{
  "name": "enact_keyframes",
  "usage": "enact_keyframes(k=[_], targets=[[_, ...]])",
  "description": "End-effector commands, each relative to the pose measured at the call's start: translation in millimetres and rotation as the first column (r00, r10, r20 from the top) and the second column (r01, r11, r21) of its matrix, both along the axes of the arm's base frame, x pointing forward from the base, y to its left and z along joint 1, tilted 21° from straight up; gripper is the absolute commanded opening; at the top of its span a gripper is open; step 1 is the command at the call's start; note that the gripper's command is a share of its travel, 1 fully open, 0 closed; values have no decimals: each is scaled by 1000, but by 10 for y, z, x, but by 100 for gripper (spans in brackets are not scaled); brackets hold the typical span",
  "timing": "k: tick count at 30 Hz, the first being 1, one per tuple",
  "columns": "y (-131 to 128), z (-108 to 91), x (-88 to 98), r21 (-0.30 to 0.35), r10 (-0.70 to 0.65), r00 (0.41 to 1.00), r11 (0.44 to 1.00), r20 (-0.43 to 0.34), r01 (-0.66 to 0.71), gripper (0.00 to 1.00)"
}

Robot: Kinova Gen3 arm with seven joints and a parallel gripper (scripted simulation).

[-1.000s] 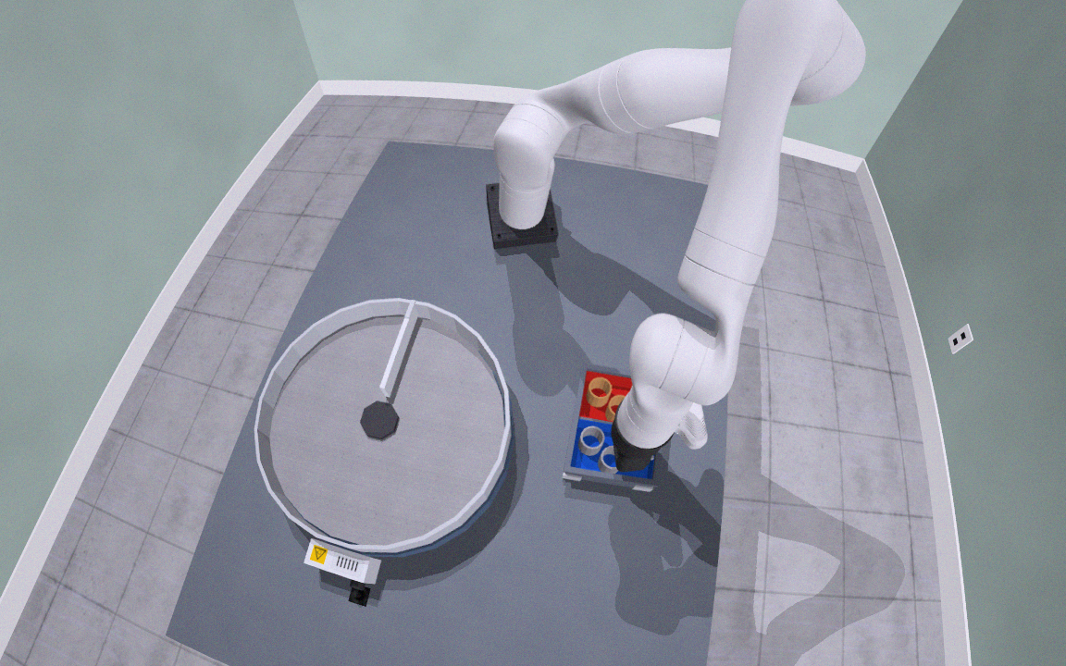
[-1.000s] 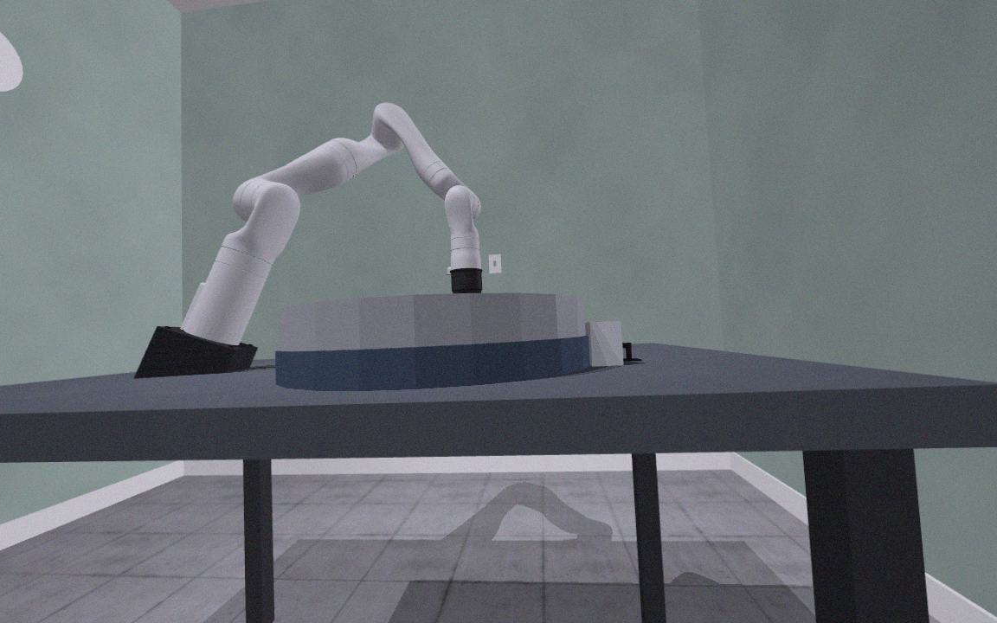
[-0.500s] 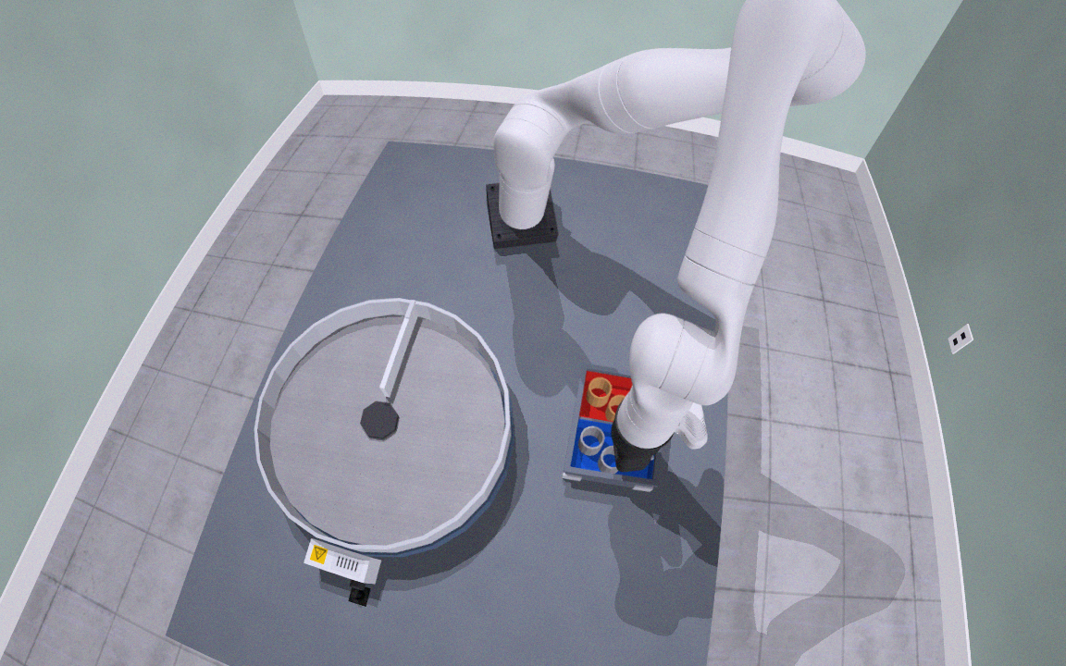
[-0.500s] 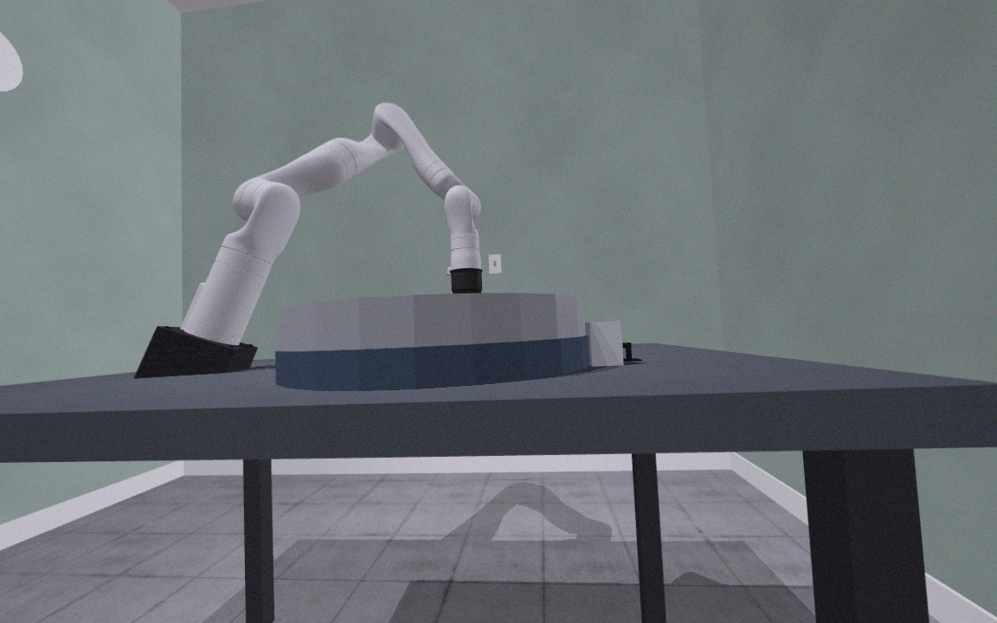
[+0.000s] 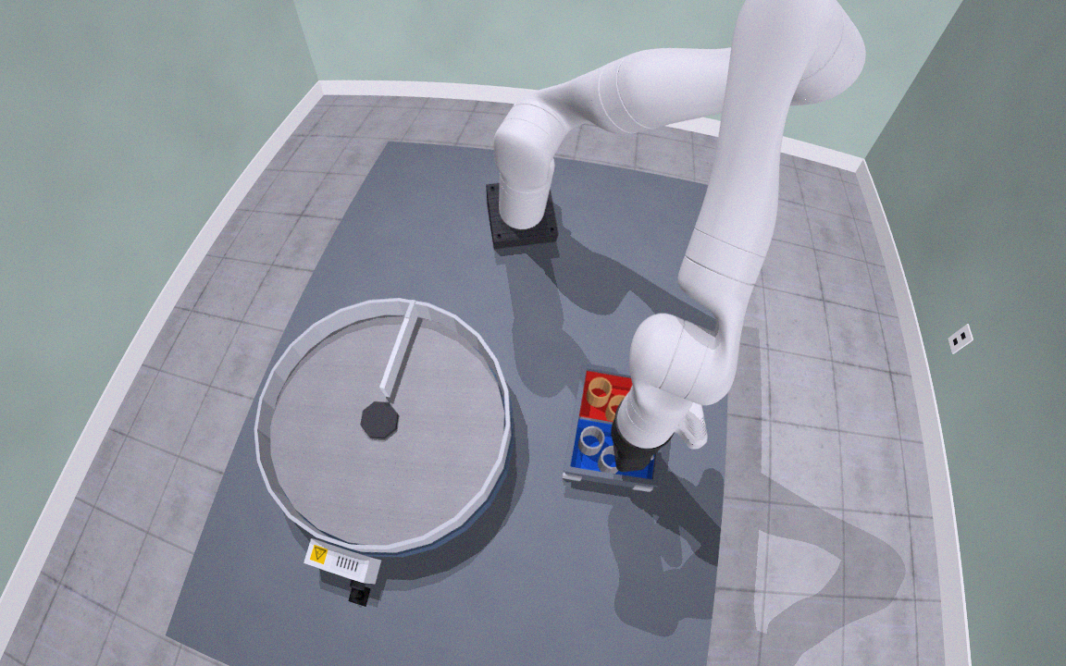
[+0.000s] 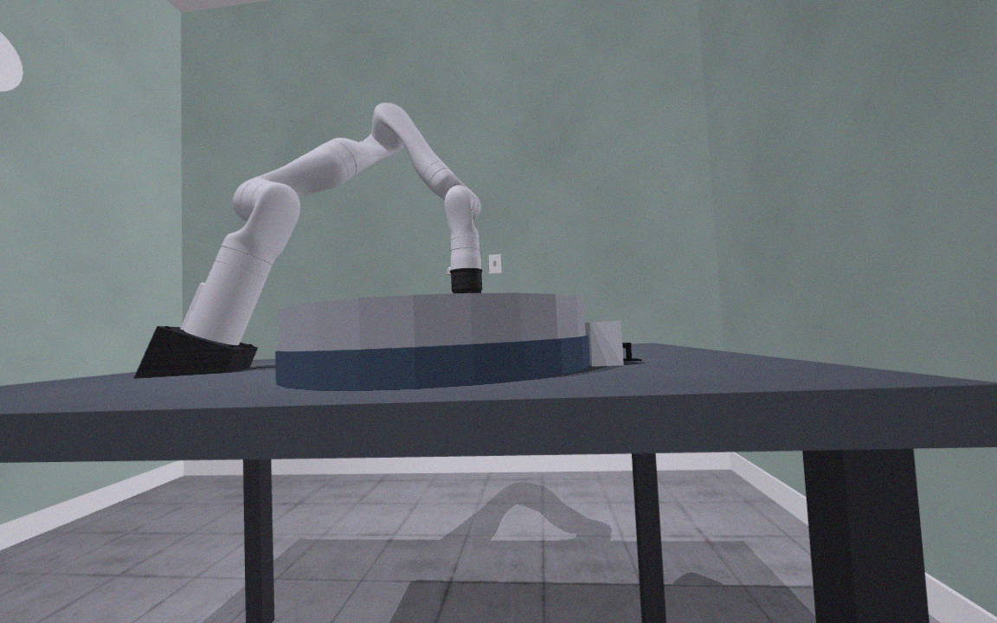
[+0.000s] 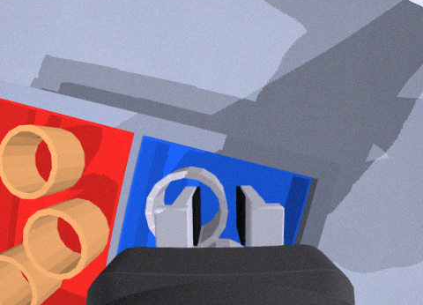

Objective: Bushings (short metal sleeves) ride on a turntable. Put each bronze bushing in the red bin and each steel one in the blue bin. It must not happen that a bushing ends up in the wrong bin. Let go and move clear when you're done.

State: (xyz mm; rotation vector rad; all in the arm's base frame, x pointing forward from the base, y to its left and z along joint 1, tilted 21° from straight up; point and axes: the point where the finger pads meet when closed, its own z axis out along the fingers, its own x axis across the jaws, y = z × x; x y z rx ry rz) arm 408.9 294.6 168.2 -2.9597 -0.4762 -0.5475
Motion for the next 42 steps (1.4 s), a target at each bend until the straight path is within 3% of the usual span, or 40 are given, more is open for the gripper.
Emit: enact_keyframes(k=[1, 42], targets=[[1, 21, -11, 1, 0, 1000, 1000, 1, 0, 47], [-17, 127, -63, 1, 0, 1000, 1000, 1, 0, 47]])
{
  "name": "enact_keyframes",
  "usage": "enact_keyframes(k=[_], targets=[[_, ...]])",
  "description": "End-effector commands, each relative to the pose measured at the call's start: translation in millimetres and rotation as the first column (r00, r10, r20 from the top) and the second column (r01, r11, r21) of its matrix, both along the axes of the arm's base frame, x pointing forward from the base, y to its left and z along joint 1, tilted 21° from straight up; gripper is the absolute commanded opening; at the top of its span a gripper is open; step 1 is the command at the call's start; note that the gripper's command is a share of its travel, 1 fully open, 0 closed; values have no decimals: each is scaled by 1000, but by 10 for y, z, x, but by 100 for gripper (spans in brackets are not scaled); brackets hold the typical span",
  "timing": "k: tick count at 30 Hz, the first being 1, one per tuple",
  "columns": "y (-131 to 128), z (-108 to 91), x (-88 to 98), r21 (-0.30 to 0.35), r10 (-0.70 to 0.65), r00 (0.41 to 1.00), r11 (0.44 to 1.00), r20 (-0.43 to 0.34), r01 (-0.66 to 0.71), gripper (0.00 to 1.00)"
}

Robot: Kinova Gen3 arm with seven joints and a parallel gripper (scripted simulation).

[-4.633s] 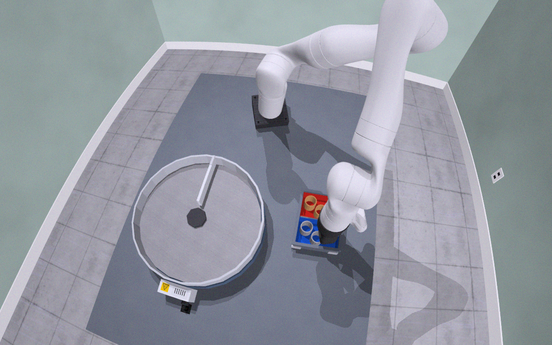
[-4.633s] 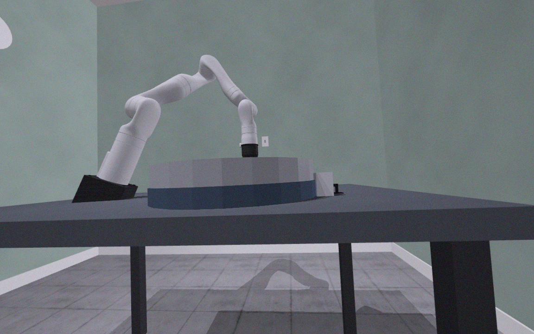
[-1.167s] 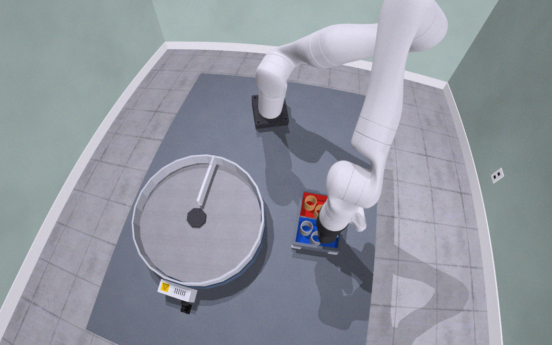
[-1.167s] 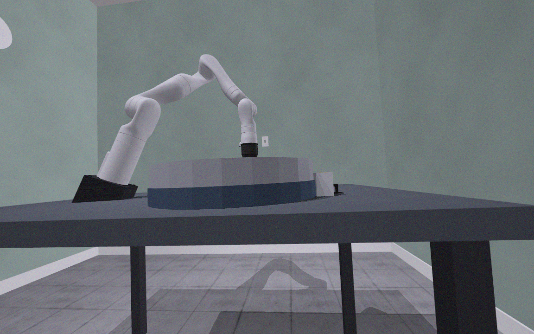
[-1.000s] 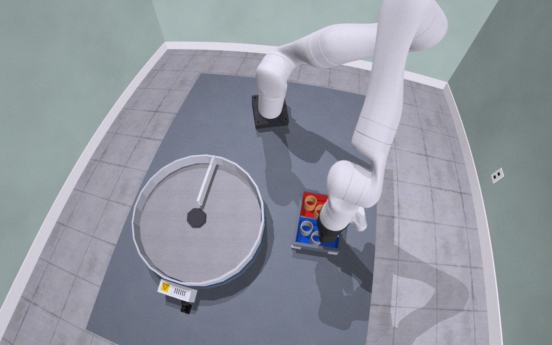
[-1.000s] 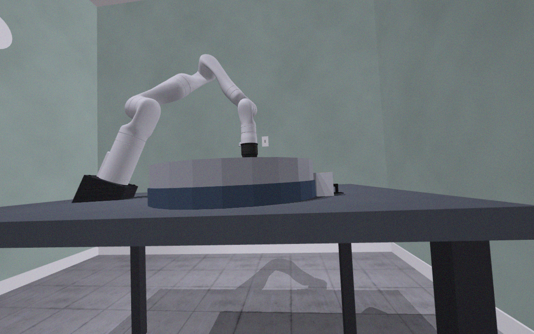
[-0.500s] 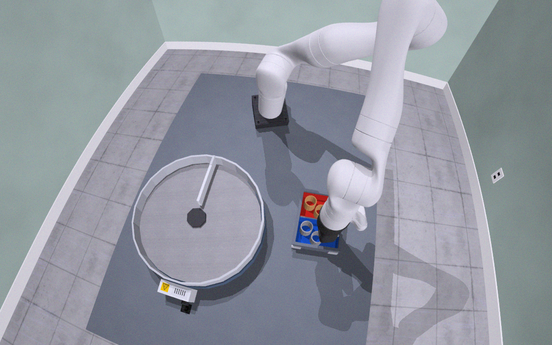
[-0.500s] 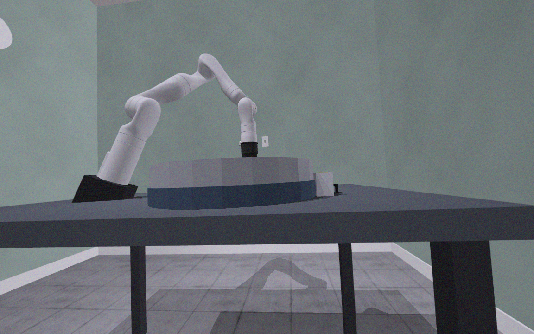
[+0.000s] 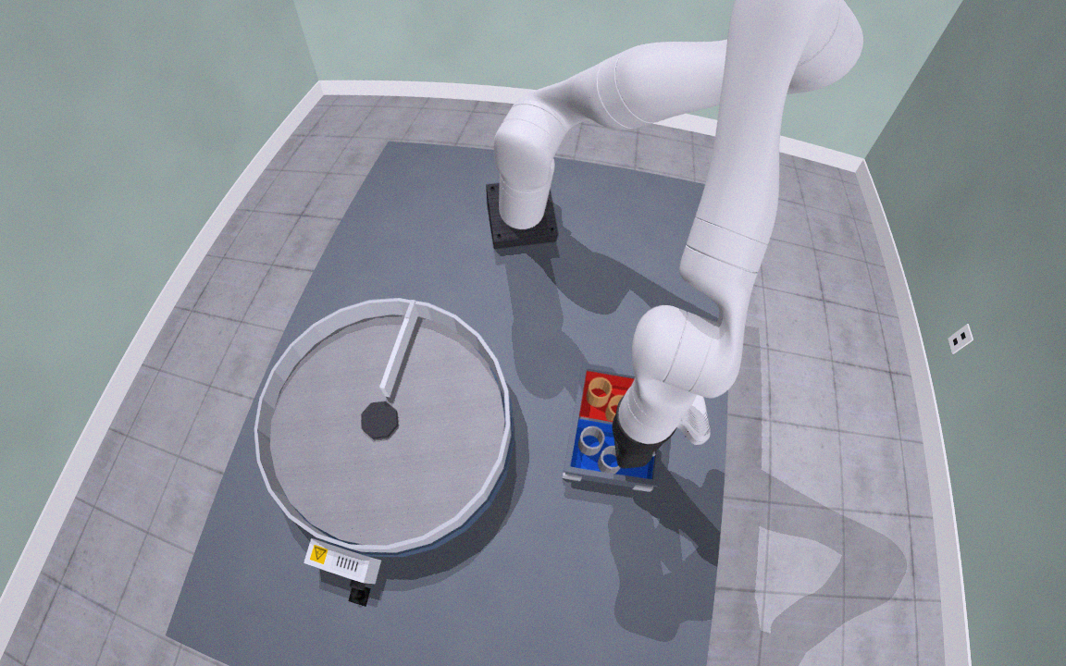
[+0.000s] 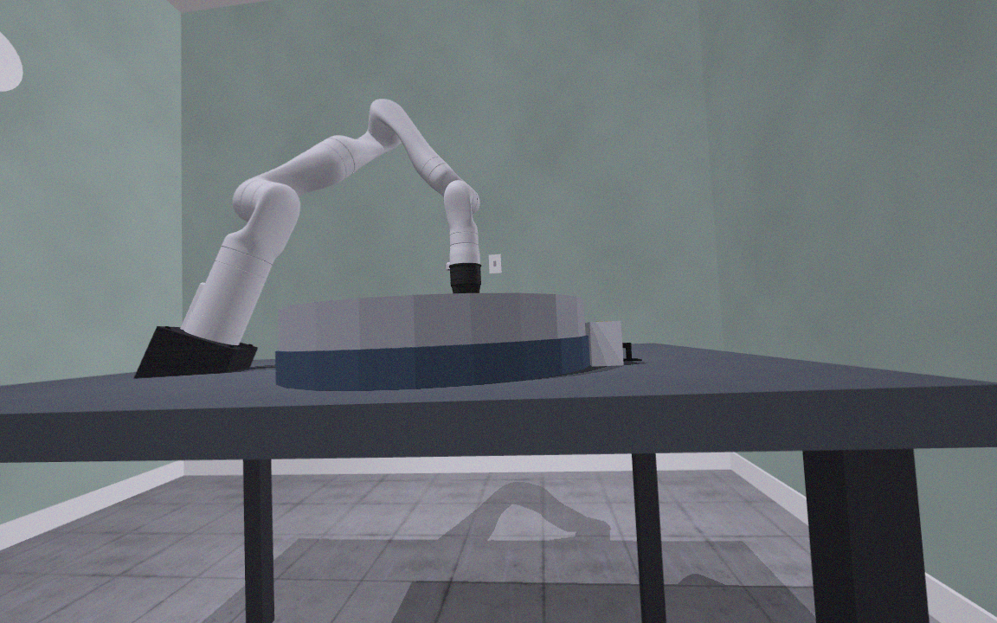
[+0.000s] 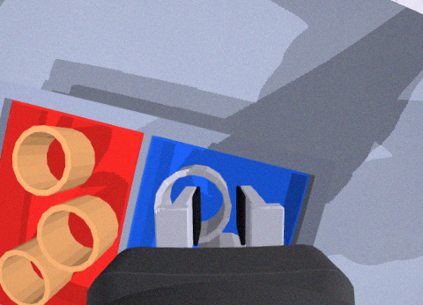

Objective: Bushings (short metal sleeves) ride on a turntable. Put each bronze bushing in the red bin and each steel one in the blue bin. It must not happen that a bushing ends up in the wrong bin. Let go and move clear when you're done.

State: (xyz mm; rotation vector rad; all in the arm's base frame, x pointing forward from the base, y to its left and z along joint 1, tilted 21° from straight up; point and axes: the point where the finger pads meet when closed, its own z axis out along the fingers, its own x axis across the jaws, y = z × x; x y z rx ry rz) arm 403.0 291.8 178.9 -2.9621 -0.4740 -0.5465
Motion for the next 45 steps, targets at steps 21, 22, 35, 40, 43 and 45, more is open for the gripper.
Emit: enact_keyframes(k=[21, 22, 35, 40, 43, 45], targets=[[3, 71, -22, 3, 2, 1000, 1000, 2, -2, 47], [2, 76, -24, 3, 2, 1000, 1000, 2, -2, 47], [-2, 105, -35, 3, 2, 1000, 1000, 2, -2, 47], [-2, 105, -35, 3, 2, 1000, 1000, 2, -2, 47], [-2, 105, -35, 3, 2, 1000, 1000, 2, -2, 47], [-3, 110, -37, 3, 2, 1000, 1000, 2, -2, 47]])
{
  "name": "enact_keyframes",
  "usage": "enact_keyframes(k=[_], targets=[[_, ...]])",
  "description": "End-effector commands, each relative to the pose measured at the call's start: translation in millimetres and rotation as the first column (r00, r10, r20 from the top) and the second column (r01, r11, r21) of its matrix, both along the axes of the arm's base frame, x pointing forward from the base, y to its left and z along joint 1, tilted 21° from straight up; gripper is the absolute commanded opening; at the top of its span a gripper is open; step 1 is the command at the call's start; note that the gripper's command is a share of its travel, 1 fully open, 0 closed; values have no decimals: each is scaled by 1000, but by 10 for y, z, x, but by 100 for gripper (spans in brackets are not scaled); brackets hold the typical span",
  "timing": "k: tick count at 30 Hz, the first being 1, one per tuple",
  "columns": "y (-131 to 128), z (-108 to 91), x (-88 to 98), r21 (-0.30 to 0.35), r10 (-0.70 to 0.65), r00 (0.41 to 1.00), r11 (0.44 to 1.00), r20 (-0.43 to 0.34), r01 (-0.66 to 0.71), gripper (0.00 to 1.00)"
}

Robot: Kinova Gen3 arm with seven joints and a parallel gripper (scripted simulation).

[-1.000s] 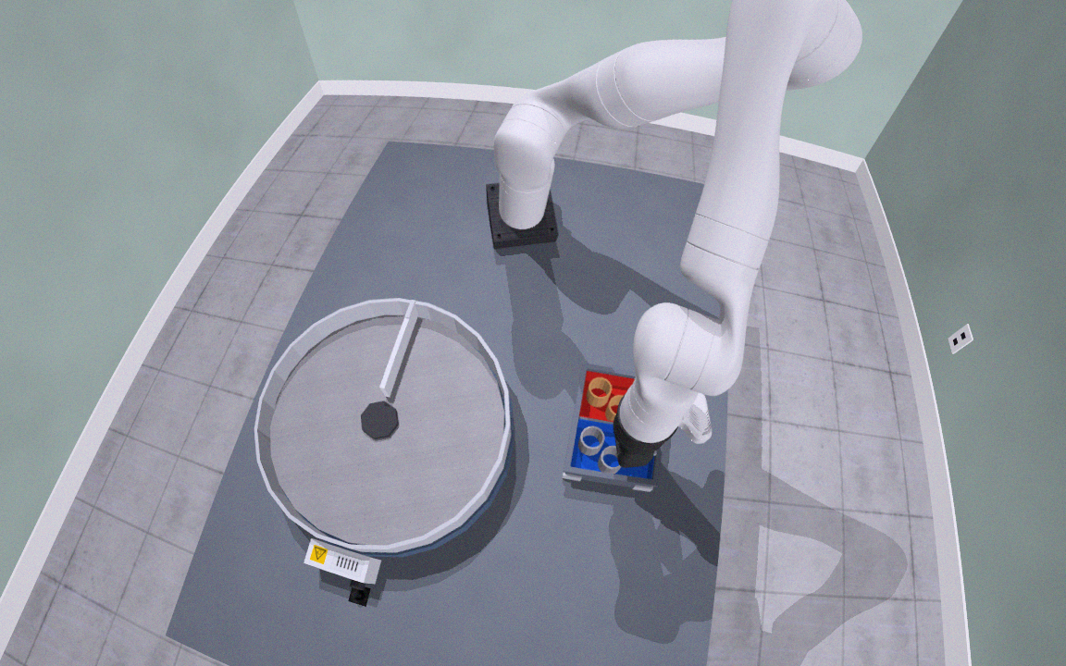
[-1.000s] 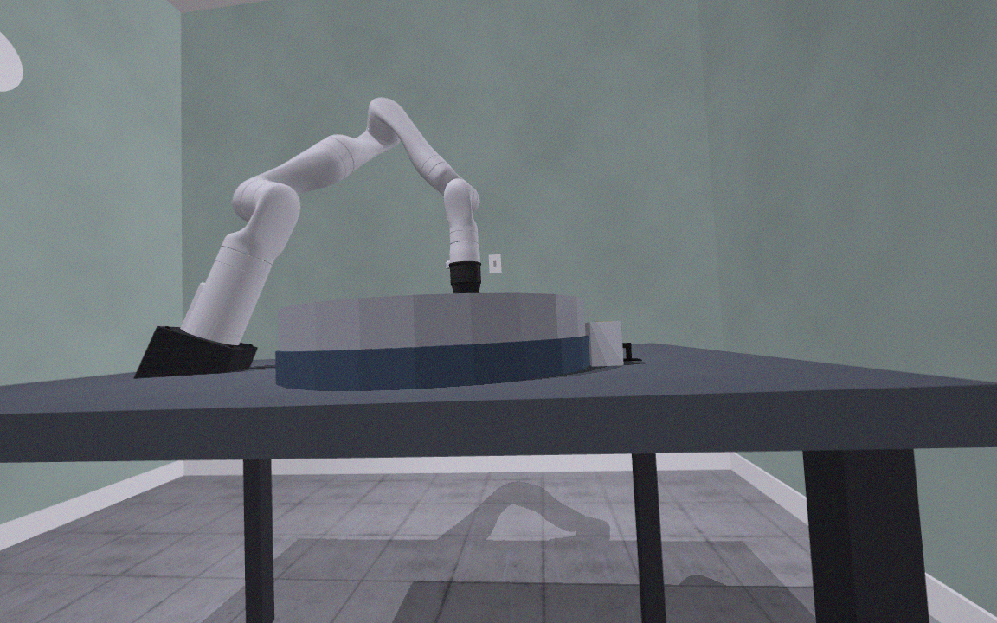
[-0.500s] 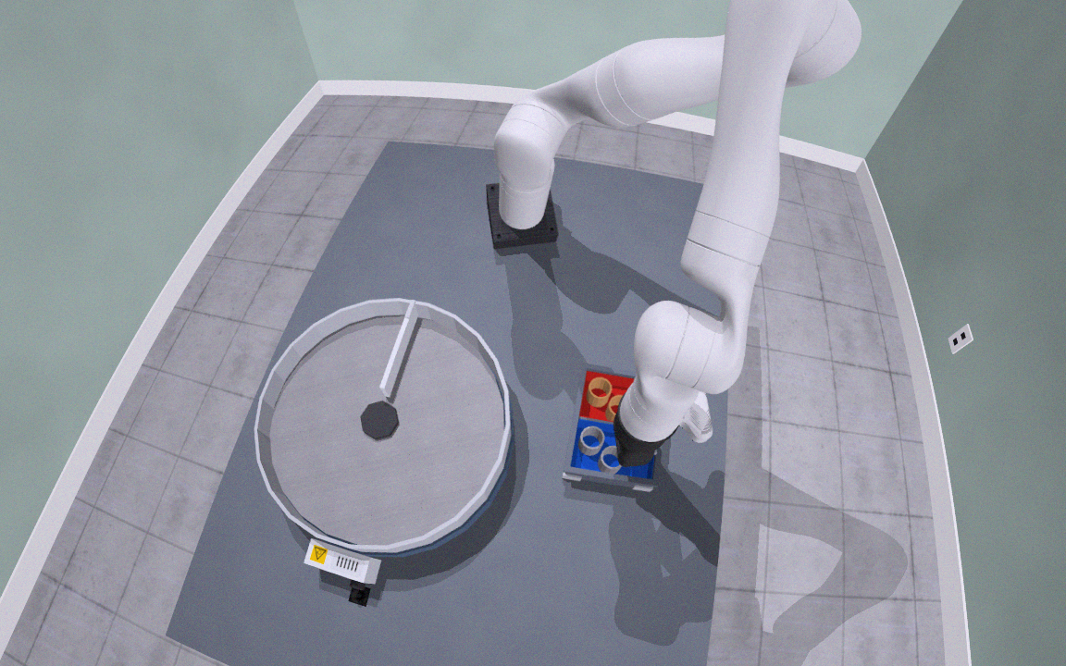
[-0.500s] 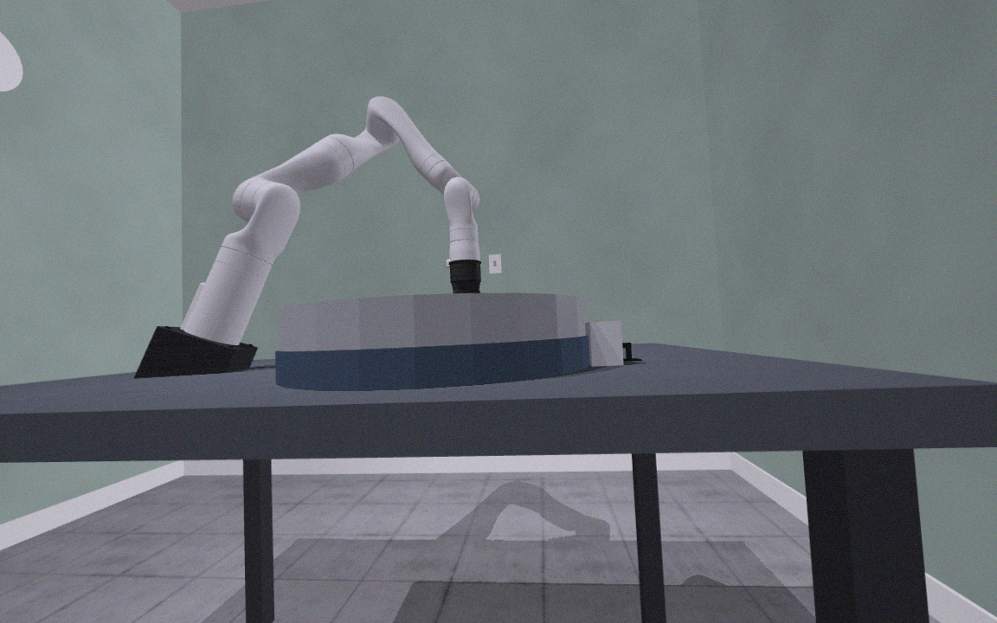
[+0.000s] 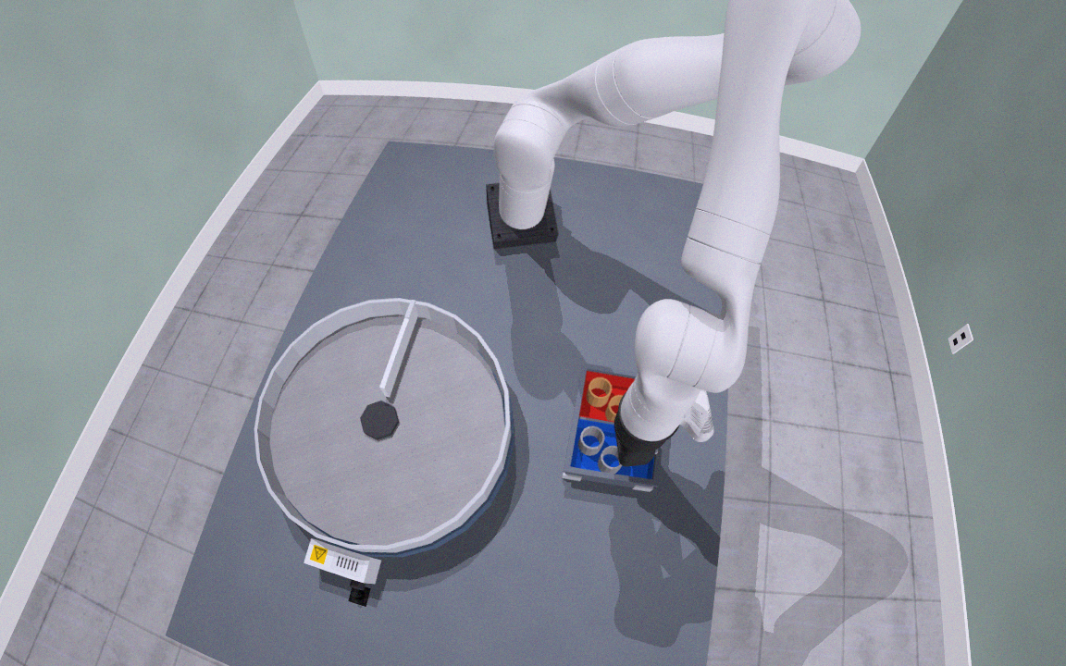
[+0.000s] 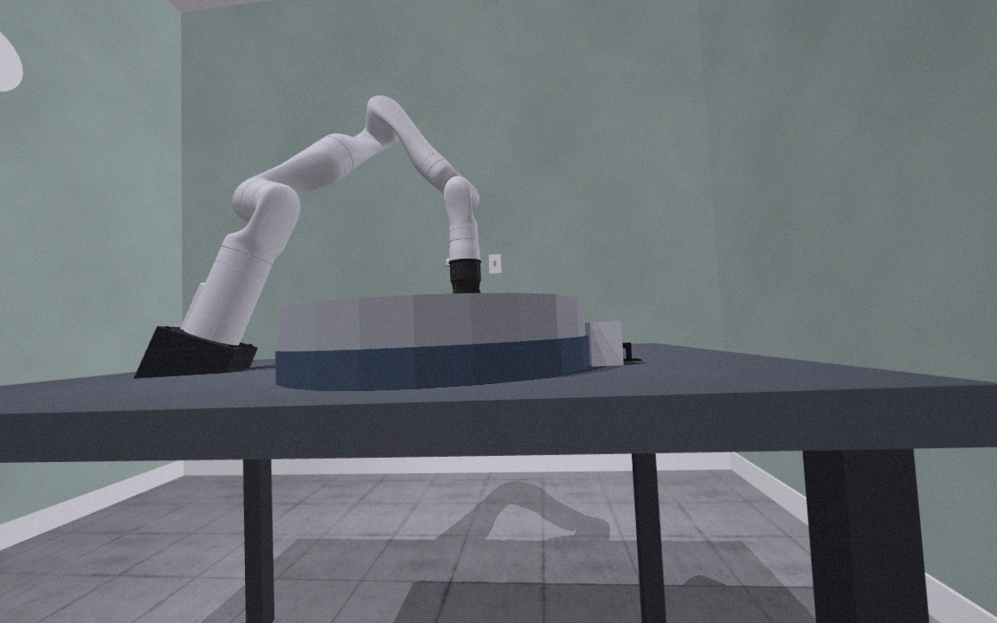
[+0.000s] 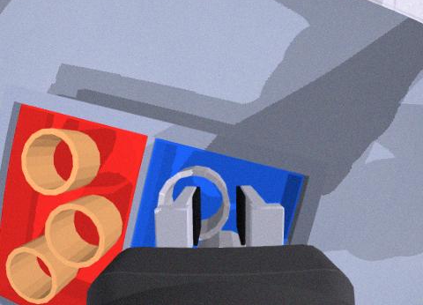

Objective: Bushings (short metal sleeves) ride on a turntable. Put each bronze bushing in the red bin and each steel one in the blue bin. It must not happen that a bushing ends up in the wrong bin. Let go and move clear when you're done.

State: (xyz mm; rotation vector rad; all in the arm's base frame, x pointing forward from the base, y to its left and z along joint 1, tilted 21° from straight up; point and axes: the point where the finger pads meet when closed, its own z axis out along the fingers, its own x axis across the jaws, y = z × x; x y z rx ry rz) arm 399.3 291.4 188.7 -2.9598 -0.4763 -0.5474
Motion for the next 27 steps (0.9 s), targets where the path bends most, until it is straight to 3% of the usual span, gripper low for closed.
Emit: enact_keyframes(k=[1, 20, 25, 27], targets=[[1, 17, -1, 1, 0, 1000, 1000, 1, 0, 47], [-6, 62, -18, 1, 0, 1000, 1000, 1, 0, 47], [-88, 562, -196, 1, 0, 1000, 1000, 1, 0, 47], [-88, 562, -196, 1, 0, 1000, 1000, 1, 0, 47]])
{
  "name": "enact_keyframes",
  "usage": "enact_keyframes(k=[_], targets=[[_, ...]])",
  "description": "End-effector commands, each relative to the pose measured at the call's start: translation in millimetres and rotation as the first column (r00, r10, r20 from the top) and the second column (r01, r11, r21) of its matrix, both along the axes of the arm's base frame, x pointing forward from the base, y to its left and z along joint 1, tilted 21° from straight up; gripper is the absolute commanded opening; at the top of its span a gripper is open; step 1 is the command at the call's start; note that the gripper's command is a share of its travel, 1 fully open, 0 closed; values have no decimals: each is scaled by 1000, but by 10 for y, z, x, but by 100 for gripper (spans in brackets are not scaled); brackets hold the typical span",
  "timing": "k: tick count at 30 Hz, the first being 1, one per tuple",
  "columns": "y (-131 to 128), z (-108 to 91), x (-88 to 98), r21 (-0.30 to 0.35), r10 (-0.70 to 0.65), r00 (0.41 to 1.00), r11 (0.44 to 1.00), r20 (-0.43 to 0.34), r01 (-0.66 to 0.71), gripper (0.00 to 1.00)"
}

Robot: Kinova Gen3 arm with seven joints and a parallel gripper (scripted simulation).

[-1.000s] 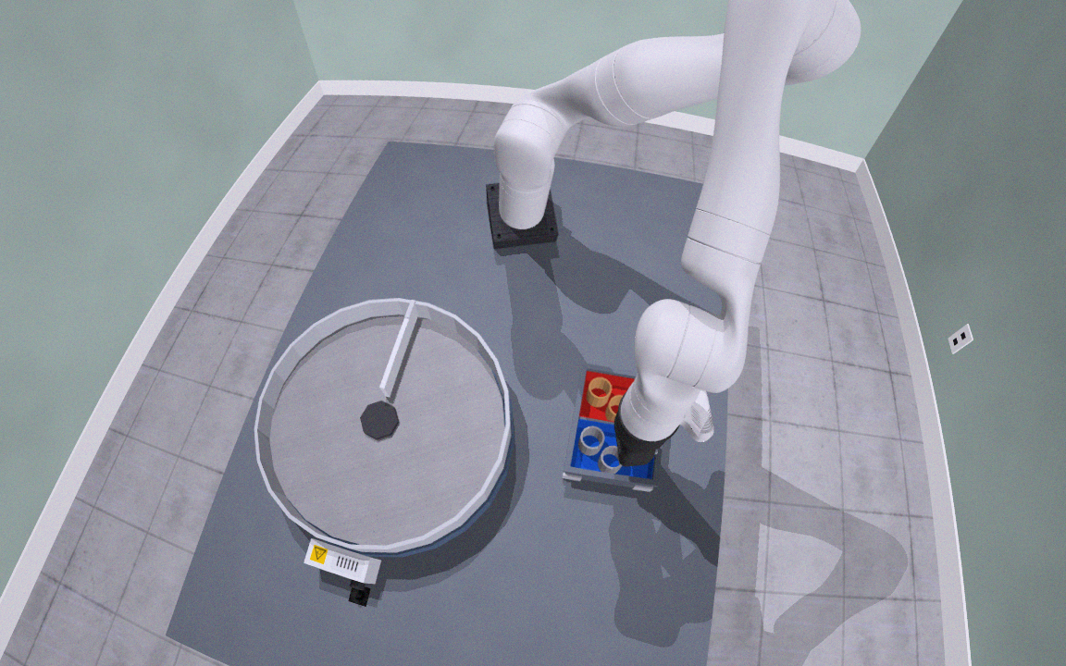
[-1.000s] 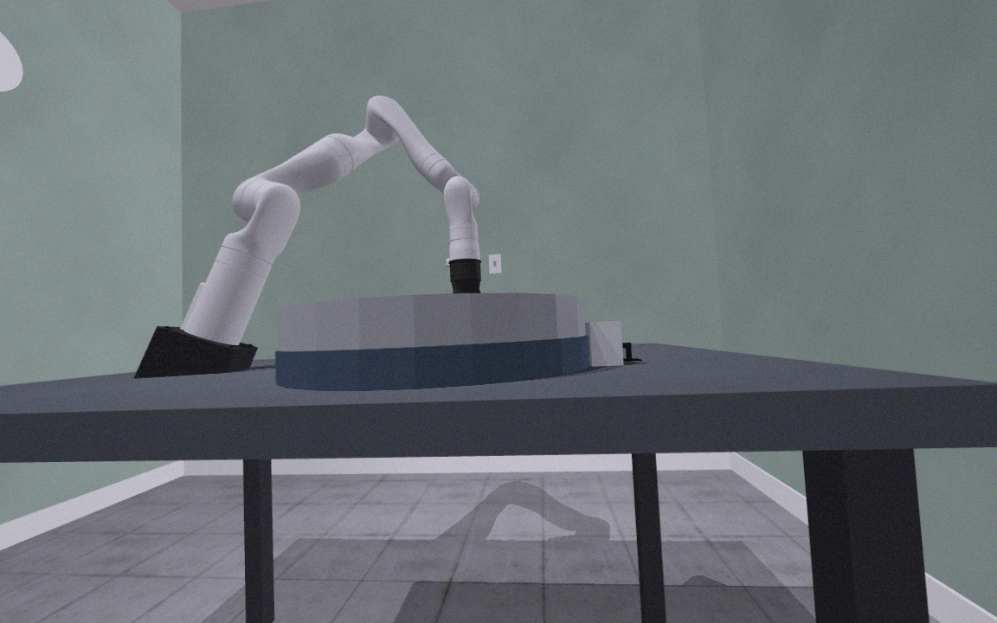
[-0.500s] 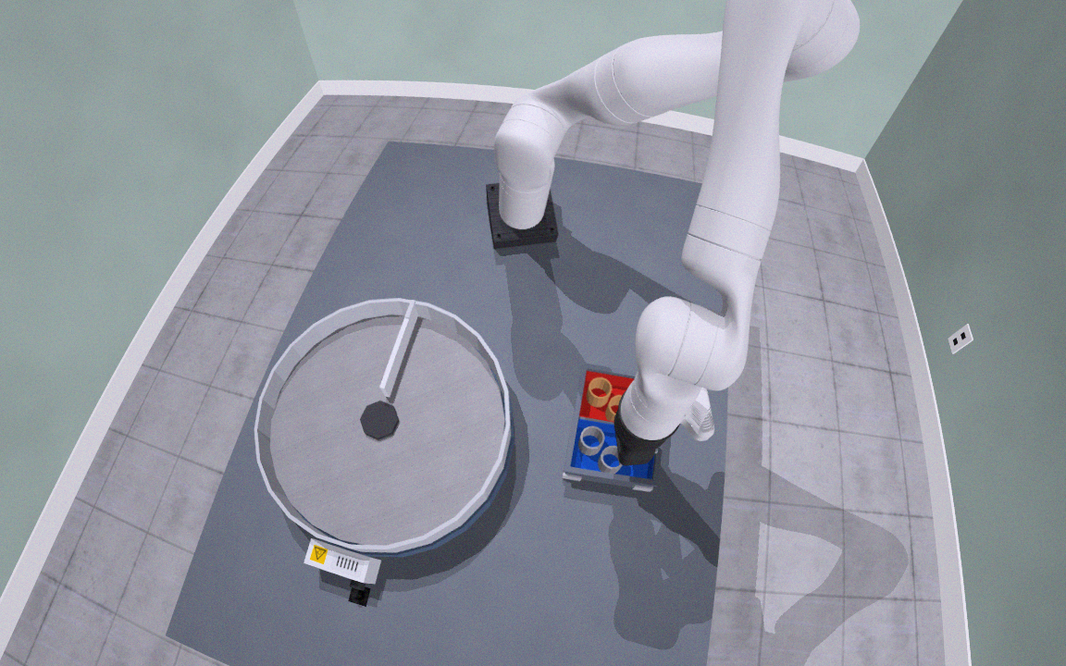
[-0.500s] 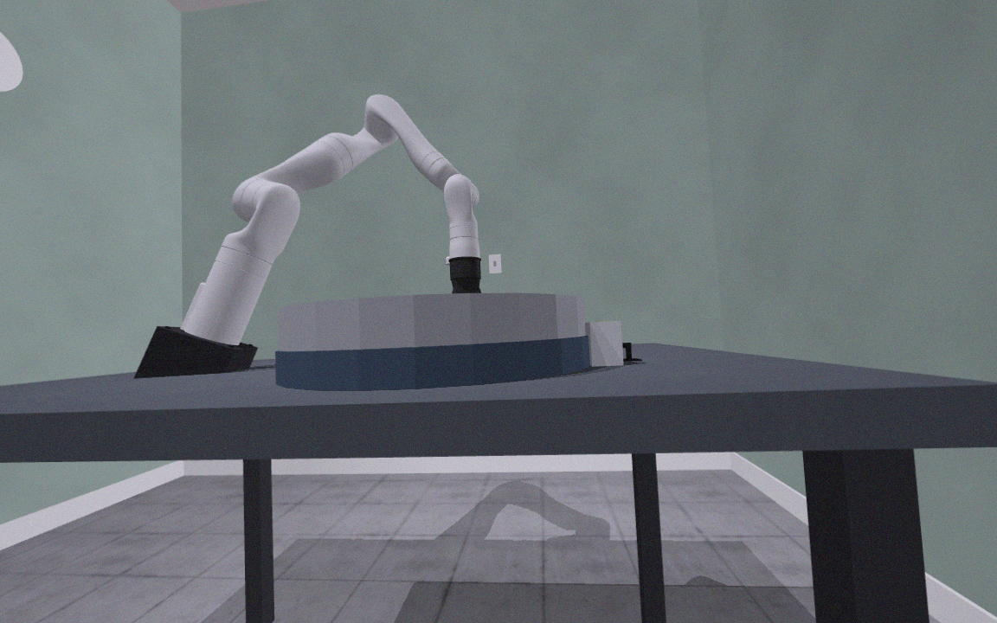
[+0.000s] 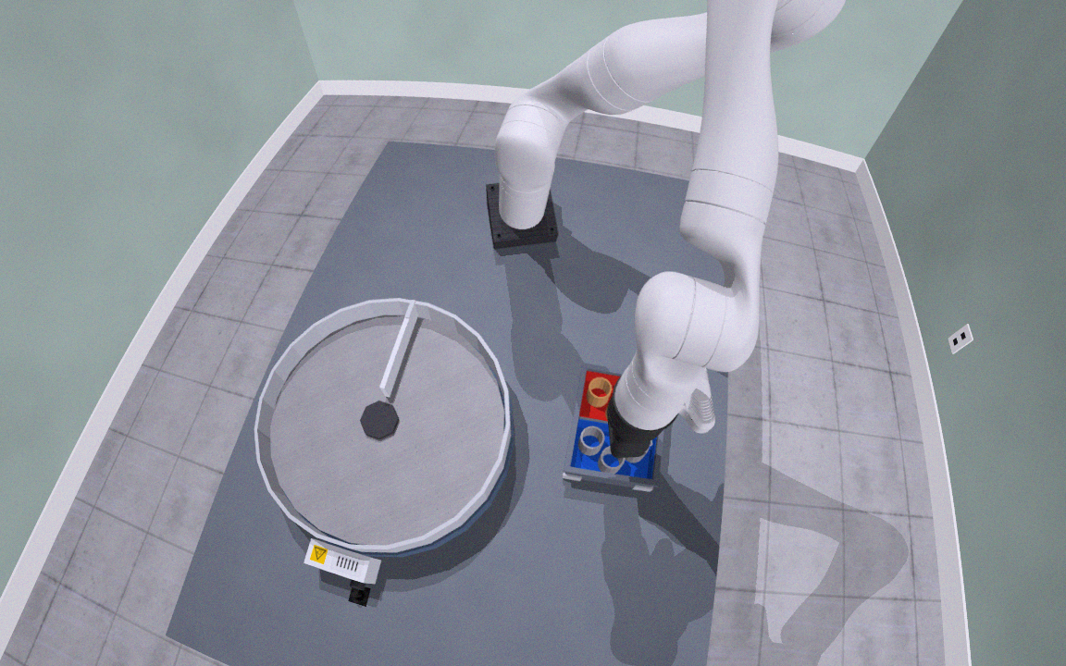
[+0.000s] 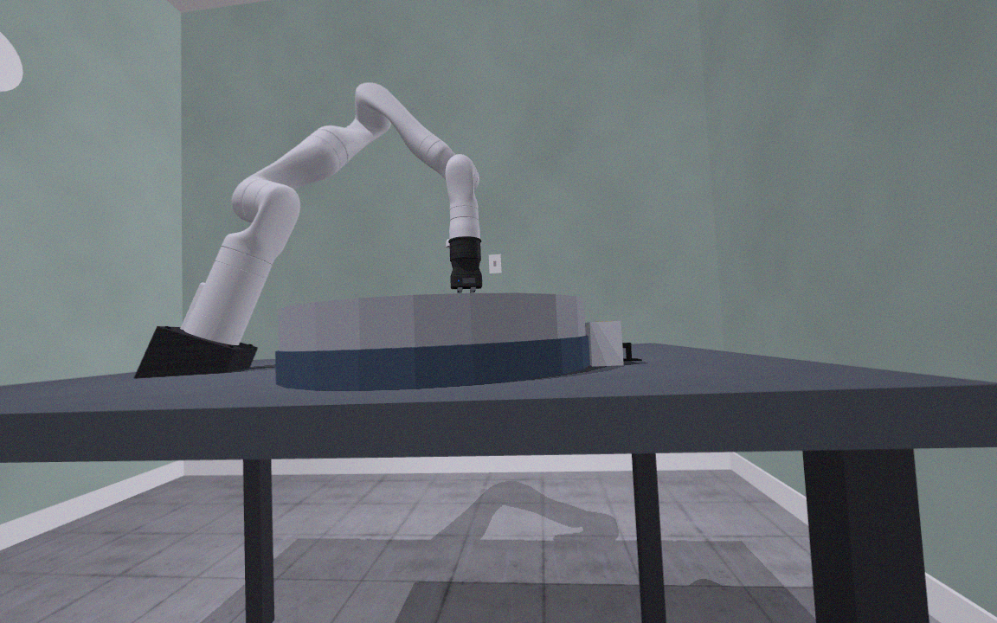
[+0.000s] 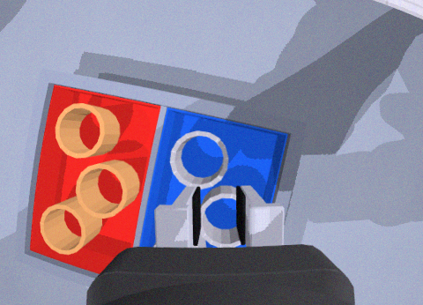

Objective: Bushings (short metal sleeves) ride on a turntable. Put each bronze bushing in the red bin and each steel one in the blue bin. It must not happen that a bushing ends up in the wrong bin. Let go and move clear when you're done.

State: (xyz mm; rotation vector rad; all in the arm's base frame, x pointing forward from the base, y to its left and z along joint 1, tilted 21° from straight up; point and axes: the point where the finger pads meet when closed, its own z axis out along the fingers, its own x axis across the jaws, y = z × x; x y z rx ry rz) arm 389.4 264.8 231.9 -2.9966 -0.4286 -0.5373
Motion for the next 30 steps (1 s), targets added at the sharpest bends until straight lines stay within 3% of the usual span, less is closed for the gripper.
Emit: enact_keyframes(k=[1, 2, 4, 8, 30], targets=[[178, 130, -98, 23, 38, 999, 999, 10, -38, 47], [162, 231, -134, 23, 38, 999, 999, 10, -38, 47], [162, 231, -134, 23, 38, 999, 999, 10, -38, 47], [98, 631, -278, 23, 38, 999, 999, 10, -39, 47], [70, 627, -257, 22, 31, 999, 999, 9, -31, 47]])
